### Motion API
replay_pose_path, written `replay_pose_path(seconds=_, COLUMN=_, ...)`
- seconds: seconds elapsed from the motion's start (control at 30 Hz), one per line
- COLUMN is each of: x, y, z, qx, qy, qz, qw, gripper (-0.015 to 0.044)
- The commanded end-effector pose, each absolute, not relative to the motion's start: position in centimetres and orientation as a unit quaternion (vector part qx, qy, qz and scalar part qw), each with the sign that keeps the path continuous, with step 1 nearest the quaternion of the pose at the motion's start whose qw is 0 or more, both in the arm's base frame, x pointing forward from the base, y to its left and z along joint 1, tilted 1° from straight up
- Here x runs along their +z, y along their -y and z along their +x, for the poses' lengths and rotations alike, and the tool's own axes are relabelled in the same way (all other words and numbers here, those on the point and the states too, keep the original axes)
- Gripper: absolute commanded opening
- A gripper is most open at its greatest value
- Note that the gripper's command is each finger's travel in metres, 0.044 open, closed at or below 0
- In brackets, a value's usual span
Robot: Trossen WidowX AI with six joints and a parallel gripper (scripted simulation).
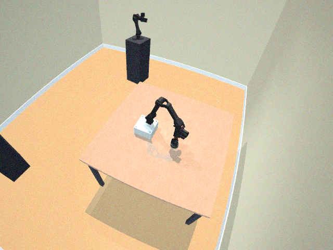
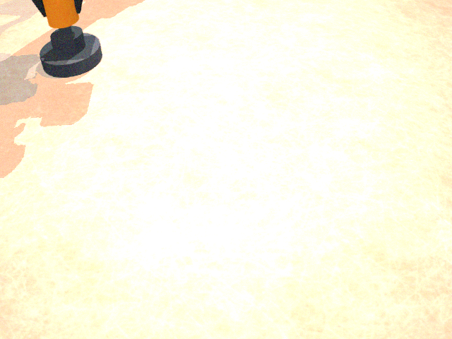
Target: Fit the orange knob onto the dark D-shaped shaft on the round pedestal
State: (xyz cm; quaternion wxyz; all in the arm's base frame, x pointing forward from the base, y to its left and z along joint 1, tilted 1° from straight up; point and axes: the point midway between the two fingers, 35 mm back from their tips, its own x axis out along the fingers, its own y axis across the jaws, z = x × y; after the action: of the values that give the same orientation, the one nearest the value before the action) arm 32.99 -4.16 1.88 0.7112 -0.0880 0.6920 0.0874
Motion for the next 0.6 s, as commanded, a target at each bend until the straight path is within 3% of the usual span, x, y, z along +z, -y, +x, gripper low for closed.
replay_pose_path(seconds=0.0, x=1.78, y=4.19, z=32.81, qx=0.088, qy=-0.693, qz=-0.09, qw=0.709, gripper=0.0)
replay_pose_path(seconds=0.57, x=2.4, y=4.21, z=33.05, qx=0.106, qy=-0.691, qz=-0.109, qw=0.707, gripper=0.0)
